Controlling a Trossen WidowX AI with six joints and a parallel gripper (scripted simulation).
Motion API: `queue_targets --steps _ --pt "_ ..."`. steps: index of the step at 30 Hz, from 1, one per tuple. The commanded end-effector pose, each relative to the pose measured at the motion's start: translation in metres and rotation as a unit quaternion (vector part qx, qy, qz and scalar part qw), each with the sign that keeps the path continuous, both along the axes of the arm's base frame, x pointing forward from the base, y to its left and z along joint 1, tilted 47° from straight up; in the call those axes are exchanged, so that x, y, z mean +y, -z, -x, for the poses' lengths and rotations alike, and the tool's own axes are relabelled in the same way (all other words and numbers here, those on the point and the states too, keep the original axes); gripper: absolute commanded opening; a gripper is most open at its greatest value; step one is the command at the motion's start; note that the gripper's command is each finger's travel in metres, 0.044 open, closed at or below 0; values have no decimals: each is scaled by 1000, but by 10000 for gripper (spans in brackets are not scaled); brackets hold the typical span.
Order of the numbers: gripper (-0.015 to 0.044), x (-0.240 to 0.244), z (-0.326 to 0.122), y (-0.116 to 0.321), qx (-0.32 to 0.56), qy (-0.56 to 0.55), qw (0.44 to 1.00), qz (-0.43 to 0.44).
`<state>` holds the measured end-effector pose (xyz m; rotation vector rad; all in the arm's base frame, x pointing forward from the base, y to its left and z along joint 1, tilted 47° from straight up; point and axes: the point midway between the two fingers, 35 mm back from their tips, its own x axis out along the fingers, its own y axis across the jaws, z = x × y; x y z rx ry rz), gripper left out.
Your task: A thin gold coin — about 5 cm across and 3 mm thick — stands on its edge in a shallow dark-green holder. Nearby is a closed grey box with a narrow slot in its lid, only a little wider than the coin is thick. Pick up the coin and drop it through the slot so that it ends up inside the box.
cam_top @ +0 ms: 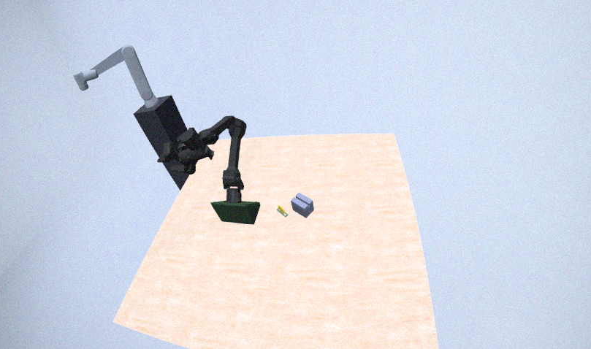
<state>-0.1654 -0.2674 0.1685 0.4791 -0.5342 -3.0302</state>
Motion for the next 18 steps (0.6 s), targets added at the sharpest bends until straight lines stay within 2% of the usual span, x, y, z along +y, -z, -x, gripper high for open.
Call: queue_targets --steps 1,5,9,13,18 --pt "374 -1 -2 2 -4 -6 1000 -5" --pt "269 -23 -44 33 -77 -127 982 -115" --pt "164 -33 -103 68 -149 -271 919 -244" --pt "161 -23 -165 98 -204 -403 815 -363" --pt "161 14 -239 124 -255 -541 638 -485"
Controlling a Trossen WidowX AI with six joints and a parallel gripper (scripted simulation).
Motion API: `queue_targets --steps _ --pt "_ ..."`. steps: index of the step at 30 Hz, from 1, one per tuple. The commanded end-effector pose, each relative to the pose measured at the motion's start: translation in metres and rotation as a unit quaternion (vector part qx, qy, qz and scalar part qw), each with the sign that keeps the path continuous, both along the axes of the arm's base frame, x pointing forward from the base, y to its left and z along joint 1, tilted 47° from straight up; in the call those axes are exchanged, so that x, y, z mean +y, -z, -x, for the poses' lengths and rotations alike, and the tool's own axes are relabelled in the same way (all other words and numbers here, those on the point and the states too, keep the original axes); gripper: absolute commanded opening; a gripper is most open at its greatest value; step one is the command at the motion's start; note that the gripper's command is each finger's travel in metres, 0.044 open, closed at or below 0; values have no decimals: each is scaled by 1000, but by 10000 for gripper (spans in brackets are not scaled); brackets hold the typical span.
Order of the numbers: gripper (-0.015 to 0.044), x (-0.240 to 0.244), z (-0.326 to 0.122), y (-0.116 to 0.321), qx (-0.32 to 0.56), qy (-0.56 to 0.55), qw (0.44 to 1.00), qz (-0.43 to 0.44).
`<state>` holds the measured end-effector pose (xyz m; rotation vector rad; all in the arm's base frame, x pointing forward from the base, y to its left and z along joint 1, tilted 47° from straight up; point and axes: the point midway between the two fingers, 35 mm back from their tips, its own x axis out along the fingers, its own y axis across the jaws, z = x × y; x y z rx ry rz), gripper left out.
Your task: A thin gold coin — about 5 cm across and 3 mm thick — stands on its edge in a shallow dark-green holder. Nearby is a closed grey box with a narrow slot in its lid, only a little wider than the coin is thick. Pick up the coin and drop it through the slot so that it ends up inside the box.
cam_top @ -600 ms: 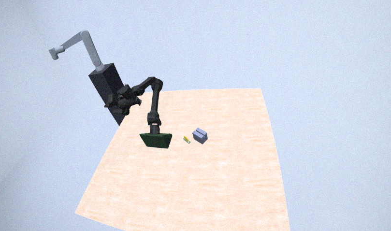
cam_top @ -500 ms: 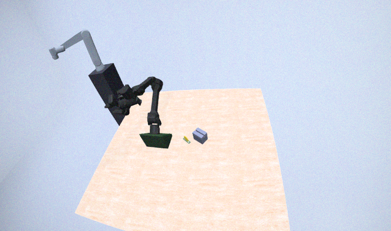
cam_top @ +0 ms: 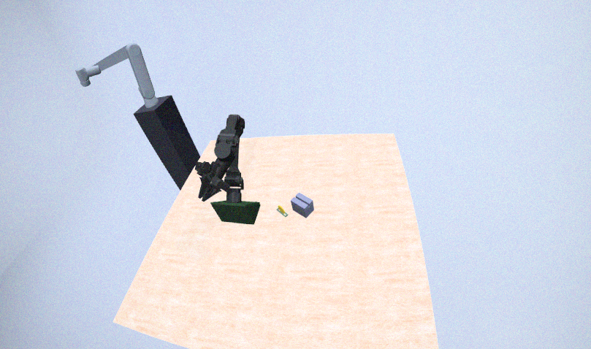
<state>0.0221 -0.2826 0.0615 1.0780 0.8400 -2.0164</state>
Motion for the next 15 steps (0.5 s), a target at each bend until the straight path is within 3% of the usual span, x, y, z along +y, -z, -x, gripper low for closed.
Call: queue_targets --steps 1,7,15 --pt "161 39 -65 21 -70 -173 972 -141" --pt "161 113 -133 29 -162 -370 863 -305" --pt "161 226 -188 8 -287 -541 637 -469"
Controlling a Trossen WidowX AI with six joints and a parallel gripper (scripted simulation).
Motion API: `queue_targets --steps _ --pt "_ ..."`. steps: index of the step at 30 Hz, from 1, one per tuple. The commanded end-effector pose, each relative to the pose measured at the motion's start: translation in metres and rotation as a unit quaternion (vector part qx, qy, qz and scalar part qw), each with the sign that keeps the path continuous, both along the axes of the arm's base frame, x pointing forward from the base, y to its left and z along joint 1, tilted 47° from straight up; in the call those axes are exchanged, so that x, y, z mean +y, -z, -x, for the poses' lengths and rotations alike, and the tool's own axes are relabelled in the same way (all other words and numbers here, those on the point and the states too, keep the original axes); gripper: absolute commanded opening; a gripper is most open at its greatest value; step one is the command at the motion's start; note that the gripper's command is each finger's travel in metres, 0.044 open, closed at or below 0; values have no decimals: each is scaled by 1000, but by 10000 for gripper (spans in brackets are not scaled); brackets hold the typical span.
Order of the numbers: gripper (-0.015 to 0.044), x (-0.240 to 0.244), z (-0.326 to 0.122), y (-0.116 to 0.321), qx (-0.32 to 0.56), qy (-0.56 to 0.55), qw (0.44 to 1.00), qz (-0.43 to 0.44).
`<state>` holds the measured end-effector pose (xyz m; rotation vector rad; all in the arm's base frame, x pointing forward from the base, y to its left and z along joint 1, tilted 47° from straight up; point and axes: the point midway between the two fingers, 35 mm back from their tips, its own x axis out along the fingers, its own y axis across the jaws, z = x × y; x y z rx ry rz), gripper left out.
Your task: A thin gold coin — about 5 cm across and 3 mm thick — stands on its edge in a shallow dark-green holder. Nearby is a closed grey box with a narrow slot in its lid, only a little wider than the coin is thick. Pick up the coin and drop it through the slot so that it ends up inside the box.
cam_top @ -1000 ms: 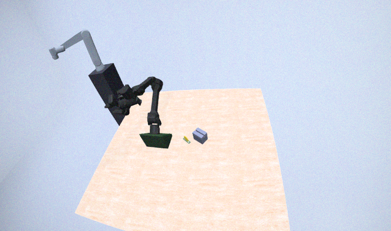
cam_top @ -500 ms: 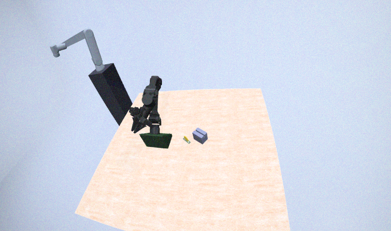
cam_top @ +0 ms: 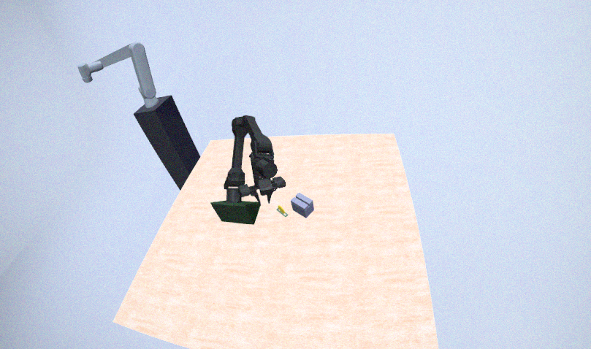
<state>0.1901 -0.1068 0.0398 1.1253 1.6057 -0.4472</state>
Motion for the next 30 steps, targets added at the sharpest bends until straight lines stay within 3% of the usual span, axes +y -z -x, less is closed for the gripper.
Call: queue_targets --steps 1,4,12,30 --pt "161 64 -25 -18 -79 -111 982 -133" --pt "161 81 -30 -25 -102 -137 970 -171" --pt "161 76 -33 -19 -102 -137 970 -171" --pt "161 113 -34 16 -103 -137 970 -172"
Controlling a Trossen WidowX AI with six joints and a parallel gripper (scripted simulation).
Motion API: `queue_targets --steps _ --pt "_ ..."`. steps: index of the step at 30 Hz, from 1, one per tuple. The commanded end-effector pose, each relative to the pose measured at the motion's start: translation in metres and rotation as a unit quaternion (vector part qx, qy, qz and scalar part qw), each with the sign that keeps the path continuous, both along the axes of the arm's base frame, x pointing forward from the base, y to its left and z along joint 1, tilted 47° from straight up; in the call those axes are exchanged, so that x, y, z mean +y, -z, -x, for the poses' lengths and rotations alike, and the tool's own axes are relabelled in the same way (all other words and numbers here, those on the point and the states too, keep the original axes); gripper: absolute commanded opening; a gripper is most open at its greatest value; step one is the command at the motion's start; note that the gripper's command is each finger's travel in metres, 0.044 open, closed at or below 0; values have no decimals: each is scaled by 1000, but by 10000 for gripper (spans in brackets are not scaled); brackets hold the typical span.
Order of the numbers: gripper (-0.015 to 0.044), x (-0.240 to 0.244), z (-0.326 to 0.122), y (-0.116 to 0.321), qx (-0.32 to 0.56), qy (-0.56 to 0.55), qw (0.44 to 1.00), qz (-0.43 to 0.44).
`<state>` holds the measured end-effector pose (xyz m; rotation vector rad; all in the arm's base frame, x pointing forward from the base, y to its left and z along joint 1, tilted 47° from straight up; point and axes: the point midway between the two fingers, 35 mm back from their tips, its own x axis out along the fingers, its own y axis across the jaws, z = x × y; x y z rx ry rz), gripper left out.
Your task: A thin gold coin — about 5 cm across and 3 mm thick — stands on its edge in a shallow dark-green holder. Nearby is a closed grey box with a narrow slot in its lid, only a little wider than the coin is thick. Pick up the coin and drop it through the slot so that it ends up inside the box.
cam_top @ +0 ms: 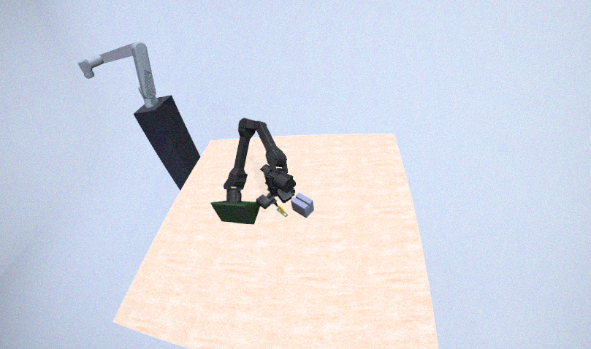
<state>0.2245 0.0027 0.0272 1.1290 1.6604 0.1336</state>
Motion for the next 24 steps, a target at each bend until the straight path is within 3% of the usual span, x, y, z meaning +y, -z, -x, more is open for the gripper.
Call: queue_targets --steps 1,24 --pt "161 4 0 4 1 3 1000 -2" --pt "161 31 -1 30 1 3 1000 -2"
